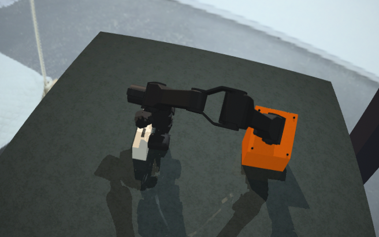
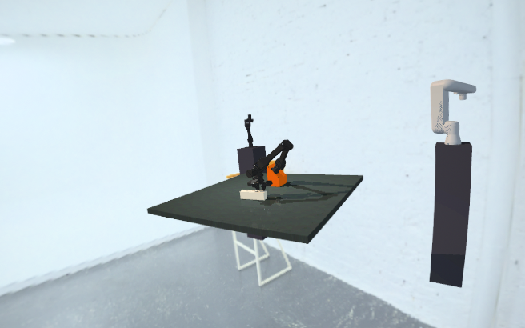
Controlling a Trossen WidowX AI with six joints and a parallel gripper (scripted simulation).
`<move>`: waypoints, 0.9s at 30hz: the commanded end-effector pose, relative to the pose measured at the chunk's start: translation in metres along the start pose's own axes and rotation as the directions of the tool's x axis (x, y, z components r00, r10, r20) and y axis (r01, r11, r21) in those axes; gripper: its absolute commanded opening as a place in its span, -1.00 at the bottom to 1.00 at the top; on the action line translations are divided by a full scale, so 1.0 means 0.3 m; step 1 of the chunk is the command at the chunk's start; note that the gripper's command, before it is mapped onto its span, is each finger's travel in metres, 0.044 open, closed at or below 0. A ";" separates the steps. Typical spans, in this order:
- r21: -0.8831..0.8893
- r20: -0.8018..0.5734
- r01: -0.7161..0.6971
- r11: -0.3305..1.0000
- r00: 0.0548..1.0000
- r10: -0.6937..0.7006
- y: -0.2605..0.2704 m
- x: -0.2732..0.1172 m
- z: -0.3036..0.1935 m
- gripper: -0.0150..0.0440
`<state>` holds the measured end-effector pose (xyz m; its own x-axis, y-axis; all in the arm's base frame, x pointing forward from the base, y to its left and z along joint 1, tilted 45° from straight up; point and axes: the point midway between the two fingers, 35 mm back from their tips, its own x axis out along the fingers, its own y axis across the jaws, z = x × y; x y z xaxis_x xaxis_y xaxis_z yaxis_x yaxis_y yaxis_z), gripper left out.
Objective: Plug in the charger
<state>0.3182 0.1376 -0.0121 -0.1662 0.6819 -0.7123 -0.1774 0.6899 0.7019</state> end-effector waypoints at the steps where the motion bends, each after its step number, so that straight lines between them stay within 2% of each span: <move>1: 0.006 0.000 -0.004 1.000 1.000 0.004 0.001 -0.001 0.006 -0.49; 27: 0.005 0.000 -0.004 1.000 1.000 0.004 0.002 -0.003 0.031 -0.49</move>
<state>0.3252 0.1391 -0.0118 -0.1674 0.6819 -0.7120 -0.1761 0.6899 0.7022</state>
